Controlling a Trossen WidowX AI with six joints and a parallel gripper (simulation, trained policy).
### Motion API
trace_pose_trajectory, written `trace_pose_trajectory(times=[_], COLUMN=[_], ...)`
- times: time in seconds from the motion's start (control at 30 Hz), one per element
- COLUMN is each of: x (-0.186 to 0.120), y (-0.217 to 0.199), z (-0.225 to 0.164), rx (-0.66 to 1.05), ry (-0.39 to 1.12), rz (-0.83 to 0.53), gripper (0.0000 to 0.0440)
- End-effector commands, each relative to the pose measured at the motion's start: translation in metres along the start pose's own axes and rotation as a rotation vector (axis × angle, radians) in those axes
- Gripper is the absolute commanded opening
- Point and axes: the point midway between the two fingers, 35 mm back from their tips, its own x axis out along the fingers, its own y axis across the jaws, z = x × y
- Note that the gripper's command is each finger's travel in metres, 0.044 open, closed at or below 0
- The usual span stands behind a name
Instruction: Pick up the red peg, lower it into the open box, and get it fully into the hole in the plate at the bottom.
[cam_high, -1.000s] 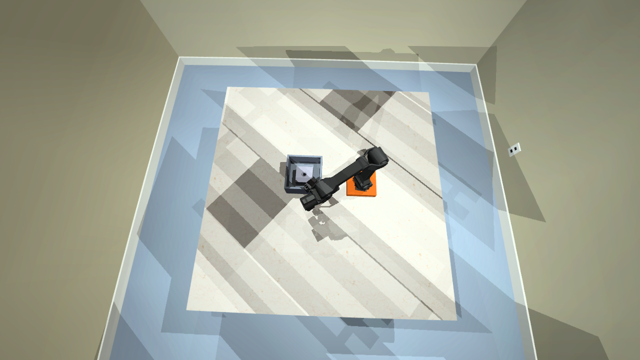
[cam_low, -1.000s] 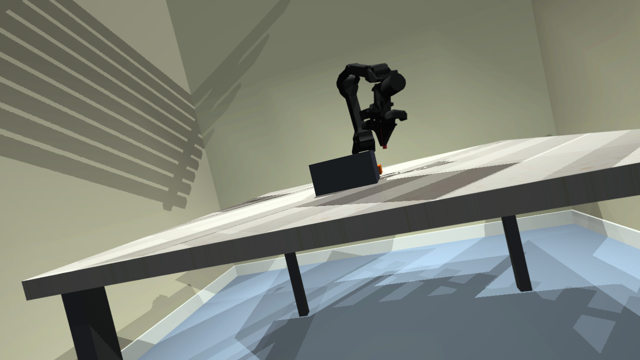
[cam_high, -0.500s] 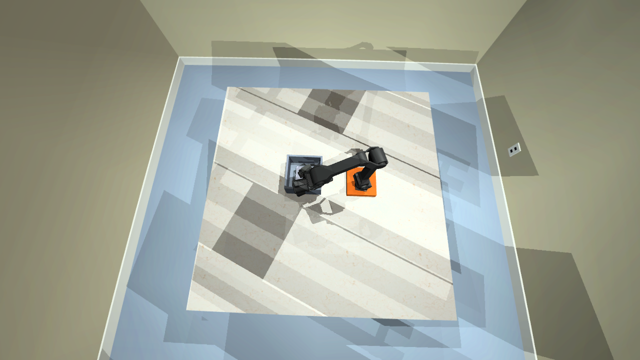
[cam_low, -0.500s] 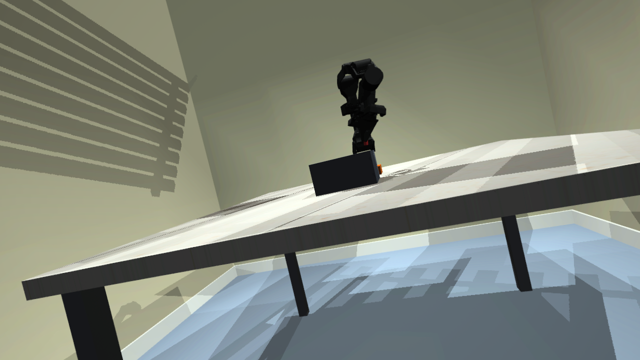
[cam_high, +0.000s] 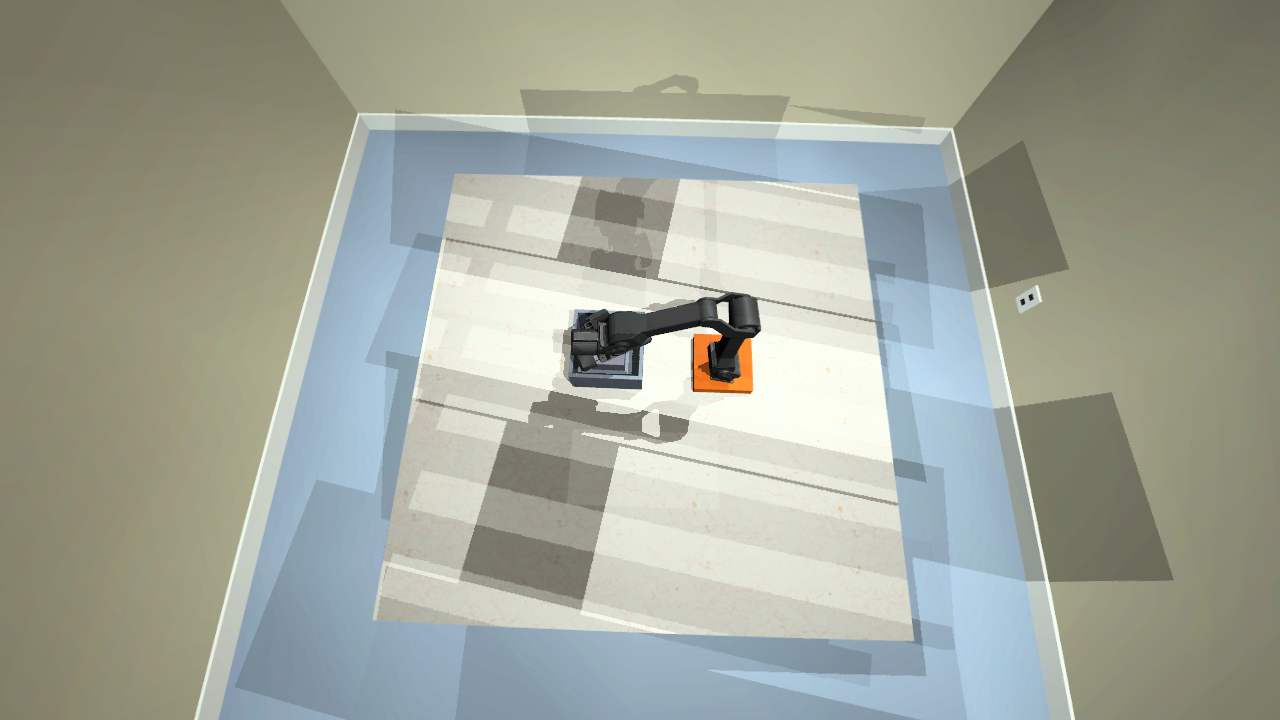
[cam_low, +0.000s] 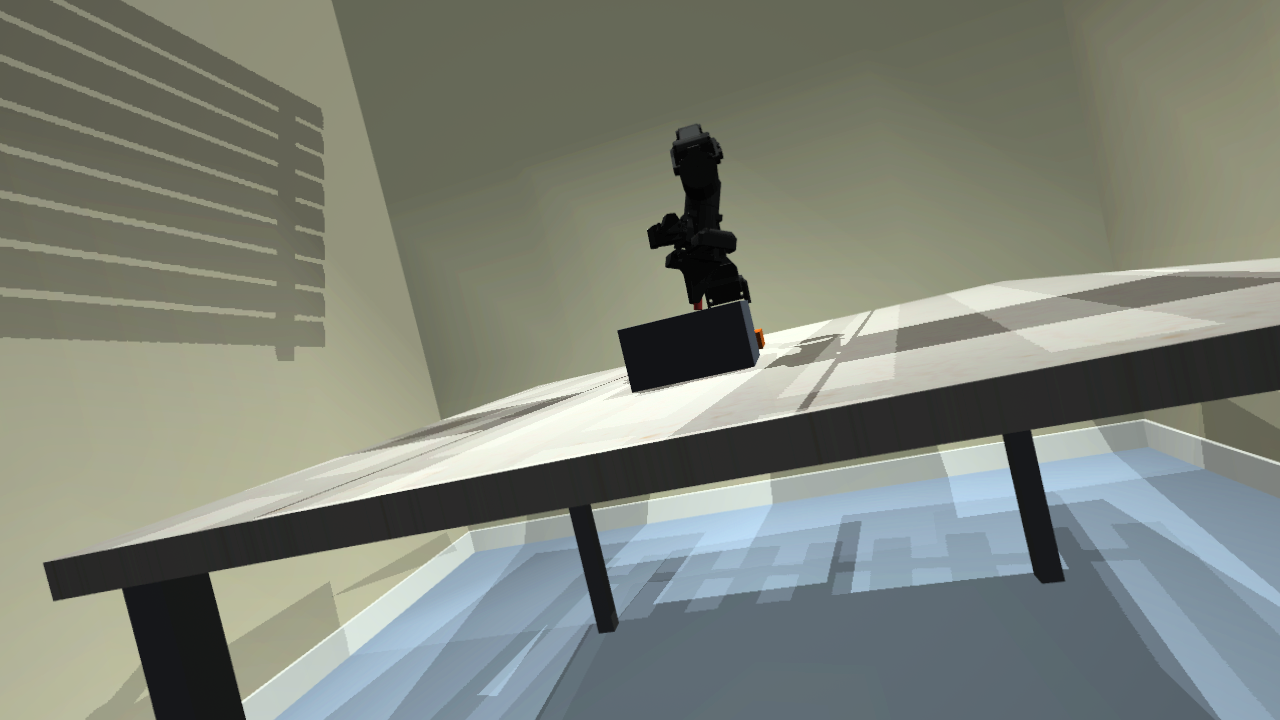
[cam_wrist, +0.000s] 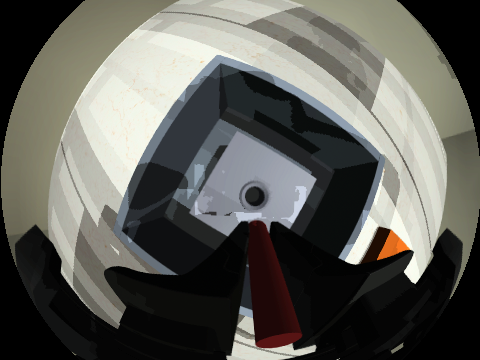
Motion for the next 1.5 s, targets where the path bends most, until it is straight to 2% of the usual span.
trace_pose_trajectory(times=[0.0,0.37,0.6,0.7,0.83,1.1,1.47], x=[0.013,0.047,0.063,0.061,0.058,0.046,0.024], y=[-0.001,-0.002,-0.002,0.002,0.008,0.029,0.069], z=[0.008,0.012,0.011,0.018,0.026,0.039,0.053], rx=[-0.024,-0.121,-0.149,-0.173,-0.181,-0.179,-0.19], ry=[0.021,0.091,0.143,0.142,0.151,0.191,0.231], rz=[-0.006,0.001,-0.006,0.005,0.011,0.049,0.148], gripper=[0.0002,0.001,0.0164,0.017,0.0232,0.0437,0.044])
